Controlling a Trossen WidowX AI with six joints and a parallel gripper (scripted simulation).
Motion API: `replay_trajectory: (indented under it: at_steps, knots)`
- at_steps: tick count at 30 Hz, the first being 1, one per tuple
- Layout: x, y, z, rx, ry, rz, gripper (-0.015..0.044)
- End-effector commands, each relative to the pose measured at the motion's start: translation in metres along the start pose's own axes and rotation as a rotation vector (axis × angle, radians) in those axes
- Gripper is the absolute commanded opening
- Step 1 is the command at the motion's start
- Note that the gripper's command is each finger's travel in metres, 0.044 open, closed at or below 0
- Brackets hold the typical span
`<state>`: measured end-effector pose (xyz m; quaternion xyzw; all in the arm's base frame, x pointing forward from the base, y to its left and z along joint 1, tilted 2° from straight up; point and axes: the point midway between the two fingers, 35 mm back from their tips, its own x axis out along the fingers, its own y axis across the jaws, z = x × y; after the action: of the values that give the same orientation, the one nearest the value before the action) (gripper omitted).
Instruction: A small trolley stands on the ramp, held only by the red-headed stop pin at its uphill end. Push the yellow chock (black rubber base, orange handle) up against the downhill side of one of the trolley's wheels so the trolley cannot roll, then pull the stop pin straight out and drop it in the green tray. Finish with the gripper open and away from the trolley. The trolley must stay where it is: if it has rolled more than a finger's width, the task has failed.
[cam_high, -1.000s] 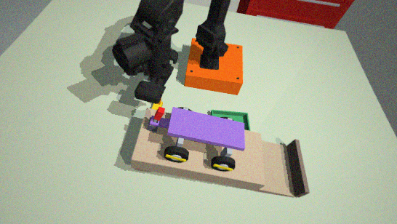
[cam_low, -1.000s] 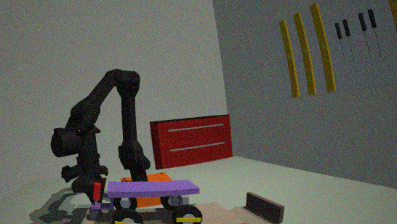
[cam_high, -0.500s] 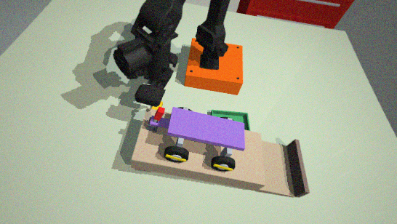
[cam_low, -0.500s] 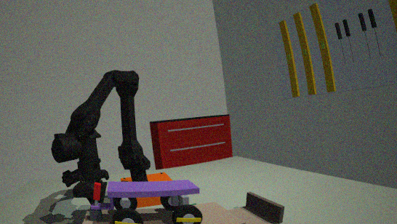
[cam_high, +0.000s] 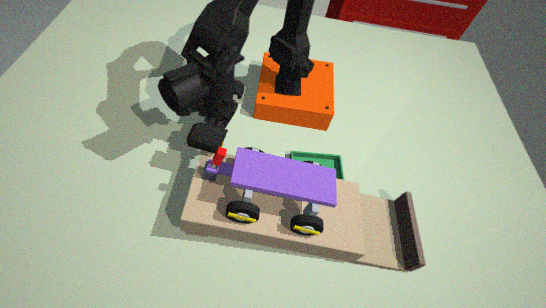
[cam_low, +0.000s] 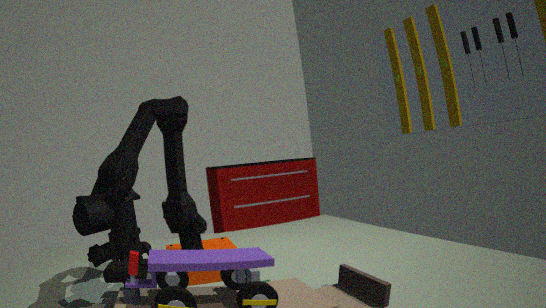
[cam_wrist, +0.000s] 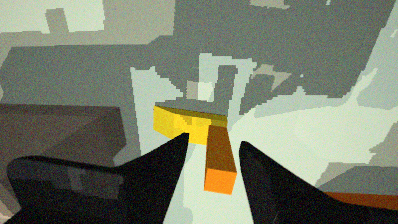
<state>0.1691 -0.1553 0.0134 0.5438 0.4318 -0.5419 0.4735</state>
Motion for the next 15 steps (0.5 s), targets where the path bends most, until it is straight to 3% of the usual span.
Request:
replay_trajectory:
  at_steps: [1,3,15]
  knots:
    - [-0.0003,0.0001,0.0001,0.0,0.0,0.0,0.0138]
    - [-0.0003,0.0001,0.0001,0.0,0.0,0.0,0.0085]
    - [-0.0082,0.0002,0.0001,0.0,-0.001,-0.004,0.0]
